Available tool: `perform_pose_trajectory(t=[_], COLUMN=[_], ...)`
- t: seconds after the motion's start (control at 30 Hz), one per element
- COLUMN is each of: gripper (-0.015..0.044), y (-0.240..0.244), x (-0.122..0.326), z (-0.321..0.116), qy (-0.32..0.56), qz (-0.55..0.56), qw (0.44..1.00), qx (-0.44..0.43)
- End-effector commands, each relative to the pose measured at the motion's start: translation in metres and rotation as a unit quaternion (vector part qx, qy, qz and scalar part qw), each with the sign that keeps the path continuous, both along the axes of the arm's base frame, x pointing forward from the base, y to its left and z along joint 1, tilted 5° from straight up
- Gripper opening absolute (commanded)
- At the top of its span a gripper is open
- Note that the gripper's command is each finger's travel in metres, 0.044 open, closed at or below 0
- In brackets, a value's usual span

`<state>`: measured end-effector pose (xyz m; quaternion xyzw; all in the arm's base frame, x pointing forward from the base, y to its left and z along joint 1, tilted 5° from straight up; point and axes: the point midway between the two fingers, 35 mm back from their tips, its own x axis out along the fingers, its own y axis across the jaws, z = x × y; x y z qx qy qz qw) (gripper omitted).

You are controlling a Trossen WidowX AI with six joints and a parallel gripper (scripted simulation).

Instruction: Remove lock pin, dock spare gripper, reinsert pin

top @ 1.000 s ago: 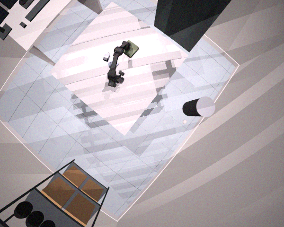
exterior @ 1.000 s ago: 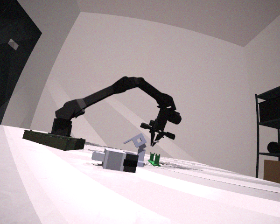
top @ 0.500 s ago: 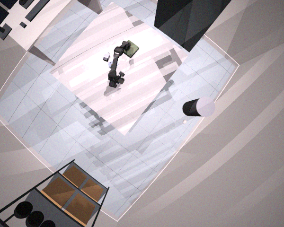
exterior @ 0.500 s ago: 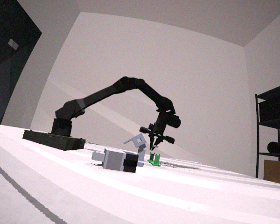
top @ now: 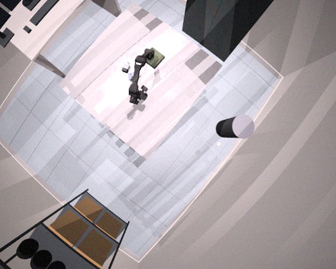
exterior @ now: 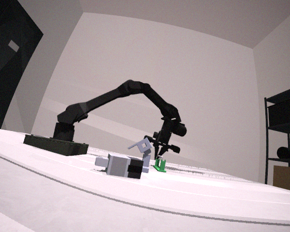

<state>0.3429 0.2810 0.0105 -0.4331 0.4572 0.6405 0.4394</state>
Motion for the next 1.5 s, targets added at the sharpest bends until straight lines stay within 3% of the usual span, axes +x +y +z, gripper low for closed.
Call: perform_pose_trajectory(t=[0.0, 0.3, 0.57, 1.47], gripper=[0.0000, 0.0000, 0.0200, 0.0200], y=[0.000, 0.000, 0.000, -0.010], x=[-0.001, -0.001, -0.001, -0.011], z=[-0.006, -0.008, -0.007, 0.047], qy=[0.001, 0.001, 0.000, 0.030], qz=[-0.001, -0.001, 0.000, -0.002], qw=[1.000, 1.000, 1.000, 0.999], qx=[-0.001, 0.000, 0.000, -0.020])
